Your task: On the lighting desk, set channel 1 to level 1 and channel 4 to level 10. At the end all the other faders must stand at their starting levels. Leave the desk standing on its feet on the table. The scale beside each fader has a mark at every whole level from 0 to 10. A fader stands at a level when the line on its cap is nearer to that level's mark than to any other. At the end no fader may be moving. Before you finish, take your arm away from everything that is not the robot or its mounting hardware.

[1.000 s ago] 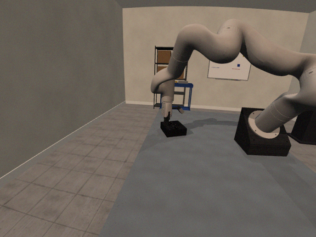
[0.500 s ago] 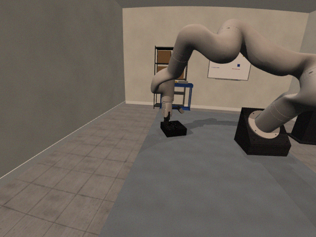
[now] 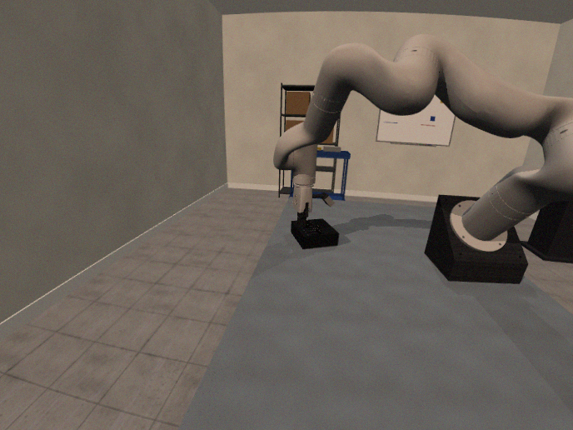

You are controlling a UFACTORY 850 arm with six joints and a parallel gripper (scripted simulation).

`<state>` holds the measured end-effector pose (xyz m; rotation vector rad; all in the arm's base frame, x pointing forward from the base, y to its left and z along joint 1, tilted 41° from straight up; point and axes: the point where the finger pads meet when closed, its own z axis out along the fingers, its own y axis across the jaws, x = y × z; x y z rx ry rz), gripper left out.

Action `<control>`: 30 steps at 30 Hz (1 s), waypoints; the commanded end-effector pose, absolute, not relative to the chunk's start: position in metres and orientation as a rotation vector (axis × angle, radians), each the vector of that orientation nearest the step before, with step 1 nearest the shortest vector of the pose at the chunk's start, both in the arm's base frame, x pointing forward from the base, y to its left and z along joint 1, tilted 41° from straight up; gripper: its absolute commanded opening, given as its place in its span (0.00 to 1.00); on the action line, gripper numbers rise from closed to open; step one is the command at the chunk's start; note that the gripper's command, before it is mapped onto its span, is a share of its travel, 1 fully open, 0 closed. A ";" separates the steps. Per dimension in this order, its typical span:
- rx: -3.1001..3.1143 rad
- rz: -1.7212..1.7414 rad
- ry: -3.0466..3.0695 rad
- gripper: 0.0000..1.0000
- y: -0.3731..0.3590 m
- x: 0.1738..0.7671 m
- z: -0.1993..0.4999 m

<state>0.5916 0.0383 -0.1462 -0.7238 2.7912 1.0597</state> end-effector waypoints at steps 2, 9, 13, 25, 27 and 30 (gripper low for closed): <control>-0.723 1.058 2.790 0.00 0.037 0.592 -0.146; -0.723 1.058 2.790 0.00 0.037 0.591 -0.146; -0.723 1.058 2.790 0.00 0.036 0.590 -0.146; -0.723 1.058 2.790 0.00 0.035 0.586 -0.147; -0.723 1.058 2.790 0.00 0.034 0.586 -0.147; -0.723 1.058 2.790 0.00 0.034 0.584 -0.148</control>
